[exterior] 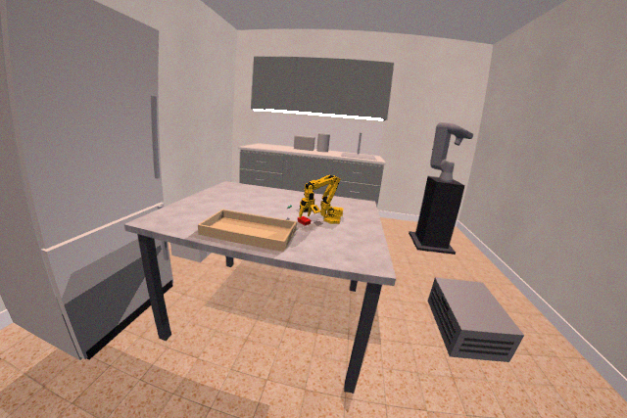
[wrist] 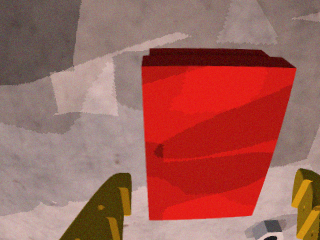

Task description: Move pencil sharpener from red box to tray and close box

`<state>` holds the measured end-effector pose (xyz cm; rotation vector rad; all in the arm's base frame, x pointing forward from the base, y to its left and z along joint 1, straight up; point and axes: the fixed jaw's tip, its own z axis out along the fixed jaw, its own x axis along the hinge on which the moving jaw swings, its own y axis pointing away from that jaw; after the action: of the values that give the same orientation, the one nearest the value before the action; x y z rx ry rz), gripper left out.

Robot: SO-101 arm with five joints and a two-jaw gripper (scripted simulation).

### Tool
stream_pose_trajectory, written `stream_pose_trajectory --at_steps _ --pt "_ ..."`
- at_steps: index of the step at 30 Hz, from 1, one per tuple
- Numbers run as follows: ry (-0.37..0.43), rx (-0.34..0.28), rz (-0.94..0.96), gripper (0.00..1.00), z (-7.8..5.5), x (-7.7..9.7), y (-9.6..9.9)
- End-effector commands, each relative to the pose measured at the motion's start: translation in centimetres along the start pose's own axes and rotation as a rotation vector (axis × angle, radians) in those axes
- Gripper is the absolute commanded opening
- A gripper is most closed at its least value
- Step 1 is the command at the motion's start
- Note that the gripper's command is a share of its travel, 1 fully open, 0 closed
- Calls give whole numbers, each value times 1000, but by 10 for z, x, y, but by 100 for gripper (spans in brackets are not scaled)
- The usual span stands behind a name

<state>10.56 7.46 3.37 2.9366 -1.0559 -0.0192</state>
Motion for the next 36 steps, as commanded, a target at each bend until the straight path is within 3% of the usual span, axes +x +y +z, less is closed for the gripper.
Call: stream_pose_trajectory --at_steps 1,12,36 --pt "5 24 -8 31 3 -1 -4" --pt "5 24 -8 31 12 -1 -3" --pt "5 24 -8 31 13 -1 -3"
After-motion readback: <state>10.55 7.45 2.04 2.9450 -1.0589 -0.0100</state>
